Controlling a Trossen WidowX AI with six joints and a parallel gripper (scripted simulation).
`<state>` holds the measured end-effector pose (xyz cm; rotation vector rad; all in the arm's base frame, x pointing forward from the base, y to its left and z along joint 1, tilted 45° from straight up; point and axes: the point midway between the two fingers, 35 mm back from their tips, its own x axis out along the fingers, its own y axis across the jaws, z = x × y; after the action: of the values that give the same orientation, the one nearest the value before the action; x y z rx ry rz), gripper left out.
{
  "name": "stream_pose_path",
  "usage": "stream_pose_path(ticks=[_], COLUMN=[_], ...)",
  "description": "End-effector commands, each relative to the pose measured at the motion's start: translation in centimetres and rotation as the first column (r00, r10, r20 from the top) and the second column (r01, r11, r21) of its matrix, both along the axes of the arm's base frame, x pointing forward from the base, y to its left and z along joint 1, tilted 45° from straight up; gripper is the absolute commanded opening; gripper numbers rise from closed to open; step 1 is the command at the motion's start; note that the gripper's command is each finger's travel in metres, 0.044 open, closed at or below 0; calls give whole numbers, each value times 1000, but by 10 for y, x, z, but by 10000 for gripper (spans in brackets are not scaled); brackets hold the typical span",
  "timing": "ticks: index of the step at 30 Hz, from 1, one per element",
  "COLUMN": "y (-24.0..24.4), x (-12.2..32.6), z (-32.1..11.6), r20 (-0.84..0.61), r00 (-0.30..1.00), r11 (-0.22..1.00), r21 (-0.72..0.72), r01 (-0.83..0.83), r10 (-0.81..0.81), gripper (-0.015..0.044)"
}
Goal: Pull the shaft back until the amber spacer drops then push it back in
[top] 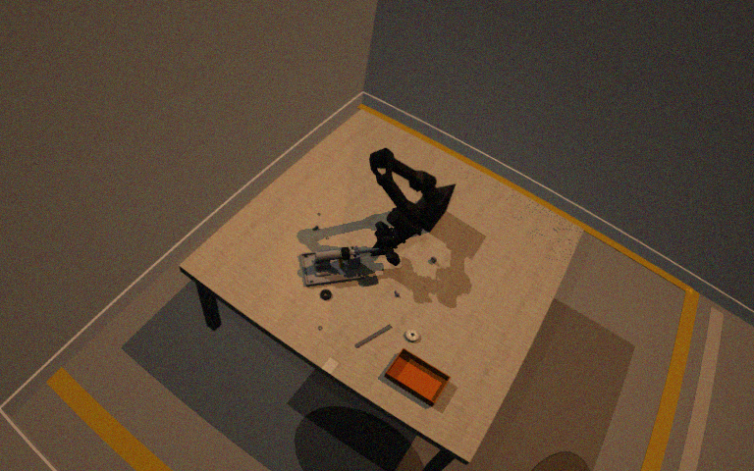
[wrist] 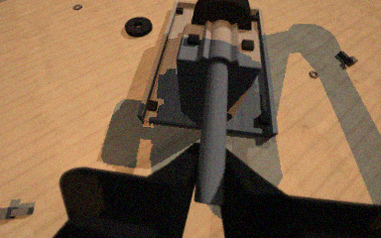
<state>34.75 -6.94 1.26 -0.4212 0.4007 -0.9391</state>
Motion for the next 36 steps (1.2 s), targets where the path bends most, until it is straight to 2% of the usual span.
stream_pose_path(ticks=[1,36], y=[0,-4], x=[0,8], z=[0,6], r20=[0,5], r00=[1000,1000], r11=[1000,1000], r21=[0,1], r01=[0,3], r10=[0,-3], gripper=[0,0])
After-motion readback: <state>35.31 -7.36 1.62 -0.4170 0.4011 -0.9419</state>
